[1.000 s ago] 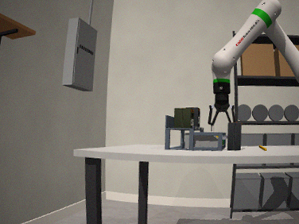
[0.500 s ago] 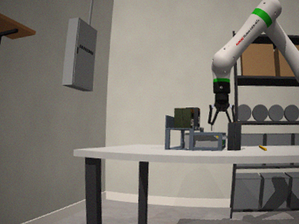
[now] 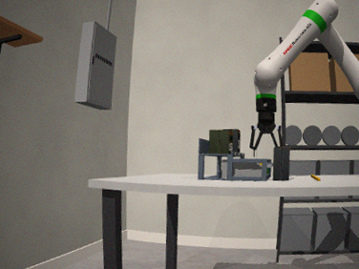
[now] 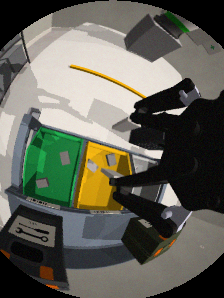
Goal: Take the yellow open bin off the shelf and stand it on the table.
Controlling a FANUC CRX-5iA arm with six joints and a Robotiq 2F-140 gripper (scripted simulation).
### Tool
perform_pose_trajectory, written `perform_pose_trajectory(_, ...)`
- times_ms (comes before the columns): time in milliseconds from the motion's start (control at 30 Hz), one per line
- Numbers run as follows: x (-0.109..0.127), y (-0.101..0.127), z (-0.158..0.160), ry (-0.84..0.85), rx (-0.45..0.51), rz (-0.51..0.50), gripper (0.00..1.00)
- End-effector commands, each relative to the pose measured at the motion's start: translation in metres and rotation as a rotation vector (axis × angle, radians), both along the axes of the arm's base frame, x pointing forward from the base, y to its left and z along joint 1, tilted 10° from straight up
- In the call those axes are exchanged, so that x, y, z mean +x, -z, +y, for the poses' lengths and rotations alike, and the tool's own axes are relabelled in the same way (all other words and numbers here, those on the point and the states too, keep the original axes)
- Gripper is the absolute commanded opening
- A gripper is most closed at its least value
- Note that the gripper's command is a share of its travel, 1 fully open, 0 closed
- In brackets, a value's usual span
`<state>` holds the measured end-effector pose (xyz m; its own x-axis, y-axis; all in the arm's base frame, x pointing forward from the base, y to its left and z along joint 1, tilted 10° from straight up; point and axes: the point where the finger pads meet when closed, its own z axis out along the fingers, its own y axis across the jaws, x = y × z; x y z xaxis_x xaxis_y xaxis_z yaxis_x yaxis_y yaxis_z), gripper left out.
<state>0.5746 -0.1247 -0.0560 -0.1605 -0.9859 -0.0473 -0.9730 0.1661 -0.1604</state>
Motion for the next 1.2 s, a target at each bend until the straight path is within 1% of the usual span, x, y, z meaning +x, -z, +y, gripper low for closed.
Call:
perform_pose_trajectory(0, 0.000, 0.000, 0.000, 0.000, 0.000, 0.000, 0.57)
perform_pose_trajectory(333, 0.000, 0.000, 0.000, 0.000, 0.000, 0.000, 0.57)
perform_pose_trajectory(500, 0.002, 0.009, 0.000, 0.000, 0.000, 0.000, 0.57)
perform_pose_trajectory(900, 0.002, 0.009, 0.000, 0.000, 0.000, 0.000, 0.57)
perform_pose_trajectory(1067, 0.003, 0.019, 0.000, 0.000, 0.000, 0.000, 0.57)
perform_pose_trajectory(1167, 0.003, 0.019, 0.000, 0.000, 0.000, 0.000, 0.57)
